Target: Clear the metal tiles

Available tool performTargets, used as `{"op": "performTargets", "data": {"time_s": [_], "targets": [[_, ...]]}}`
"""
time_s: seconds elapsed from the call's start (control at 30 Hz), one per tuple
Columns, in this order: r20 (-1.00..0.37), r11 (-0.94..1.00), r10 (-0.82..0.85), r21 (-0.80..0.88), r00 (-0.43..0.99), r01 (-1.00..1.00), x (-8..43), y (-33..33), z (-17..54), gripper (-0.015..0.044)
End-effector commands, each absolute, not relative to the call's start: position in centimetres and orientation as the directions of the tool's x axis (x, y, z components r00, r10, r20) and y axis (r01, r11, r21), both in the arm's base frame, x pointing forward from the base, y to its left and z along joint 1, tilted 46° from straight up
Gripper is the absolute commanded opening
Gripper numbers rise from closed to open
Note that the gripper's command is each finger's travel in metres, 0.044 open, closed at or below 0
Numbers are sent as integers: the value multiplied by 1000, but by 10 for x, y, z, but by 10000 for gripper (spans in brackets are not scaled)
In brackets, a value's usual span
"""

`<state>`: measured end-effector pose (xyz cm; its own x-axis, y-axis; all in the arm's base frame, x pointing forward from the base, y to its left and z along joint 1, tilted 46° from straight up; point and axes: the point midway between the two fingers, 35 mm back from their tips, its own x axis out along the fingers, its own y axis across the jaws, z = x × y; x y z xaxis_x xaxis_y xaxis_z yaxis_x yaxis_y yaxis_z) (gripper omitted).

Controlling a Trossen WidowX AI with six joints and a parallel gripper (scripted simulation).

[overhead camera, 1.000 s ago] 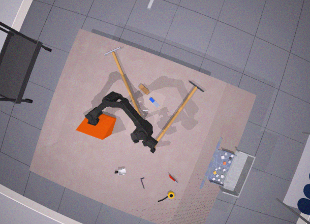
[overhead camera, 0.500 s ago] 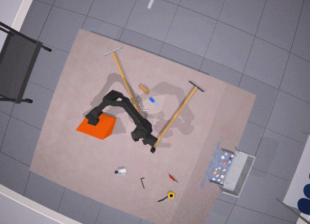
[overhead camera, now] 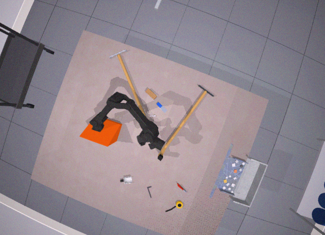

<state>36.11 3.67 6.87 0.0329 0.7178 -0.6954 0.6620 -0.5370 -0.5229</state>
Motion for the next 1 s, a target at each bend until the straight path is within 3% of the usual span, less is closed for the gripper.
{"op": "performTargets", "data": {"time_s": [0.0, 0.97], "targets": [[-695, -539, 718, -520, 39, 663, 358, 41, 75, 0], [-696, -540, 717, -521, 38, 662, 330, 70, 102, 0]]}}
